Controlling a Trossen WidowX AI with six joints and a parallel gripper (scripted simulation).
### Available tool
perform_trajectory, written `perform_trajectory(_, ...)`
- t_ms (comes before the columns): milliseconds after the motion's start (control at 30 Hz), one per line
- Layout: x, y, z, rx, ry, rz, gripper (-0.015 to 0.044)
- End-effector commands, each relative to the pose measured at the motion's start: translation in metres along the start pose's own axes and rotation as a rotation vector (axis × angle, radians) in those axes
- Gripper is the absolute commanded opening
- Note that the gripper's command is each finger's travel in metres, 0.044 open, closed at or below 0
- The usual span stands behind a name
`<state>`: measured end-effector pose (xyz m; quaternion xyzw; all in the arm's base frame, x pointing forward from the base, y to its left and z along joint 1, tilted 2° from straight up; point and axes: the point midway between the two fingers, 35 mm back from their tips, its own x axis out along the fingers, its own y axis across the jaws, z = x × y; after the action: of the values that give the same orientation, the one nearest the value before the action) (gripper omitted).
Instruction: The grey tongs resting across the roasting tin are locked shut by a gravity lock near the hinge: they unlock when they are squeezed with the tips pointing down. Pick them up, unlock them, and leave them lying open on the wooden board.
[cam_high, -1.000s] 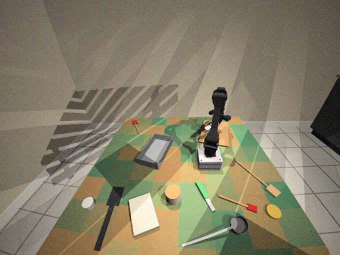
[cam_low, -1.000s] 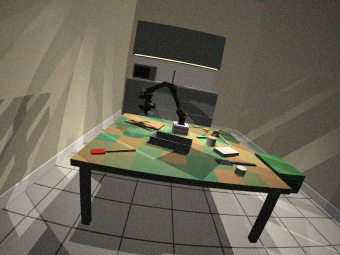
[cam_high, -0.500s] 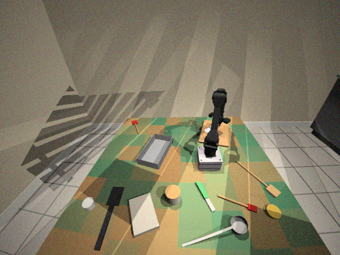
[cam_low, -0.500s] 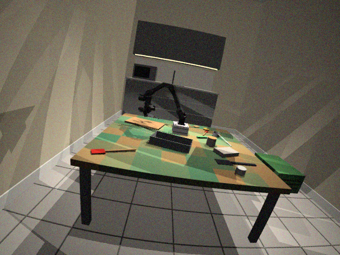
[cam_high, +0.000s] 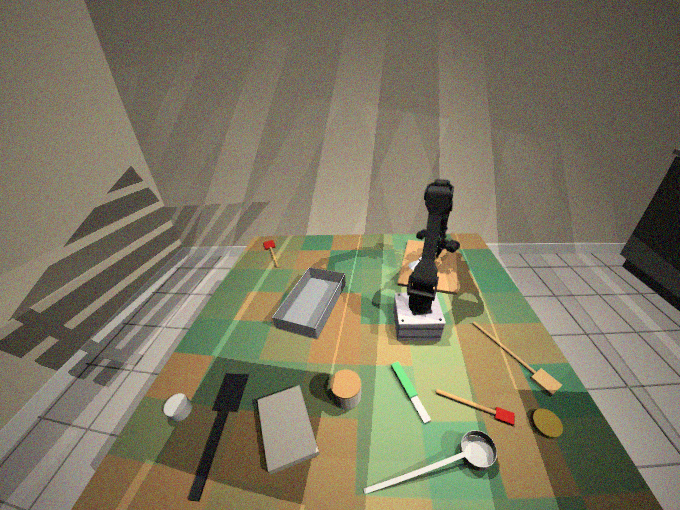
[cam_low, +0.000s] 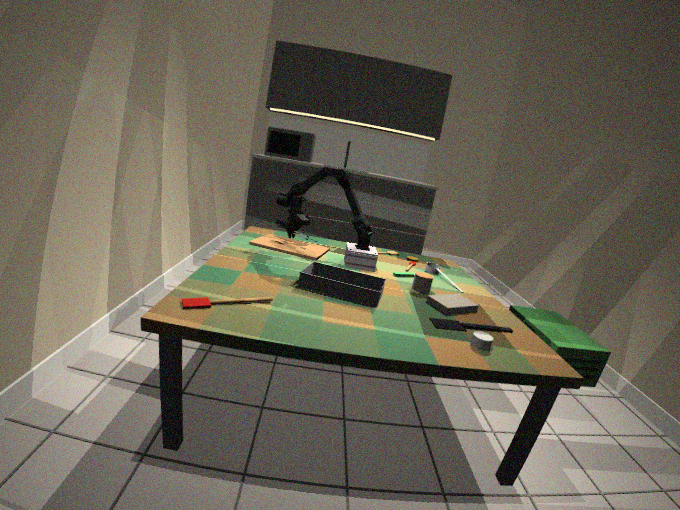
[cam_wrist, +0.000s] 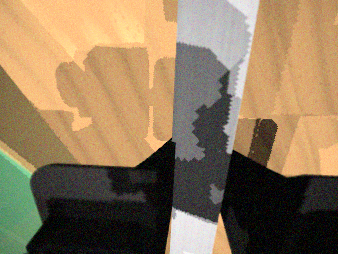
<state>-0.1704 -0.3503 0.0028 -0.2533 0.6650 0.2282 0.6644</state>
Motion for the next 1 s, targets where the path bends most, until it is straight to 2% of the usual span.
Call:
perform_trajectory(0, 0.002, -0.001, 0.001, 0.001, 0.000, -0.005, -0.0150)
perform_trajectory(733, 0.000, 0.000, 0.000, 0.000, 0.000, 0.000, 0.0427)
perform_trajectory(967, -0.008, 0.004, 0.008, 0.000, -0.001, 0.000, 0.0440)
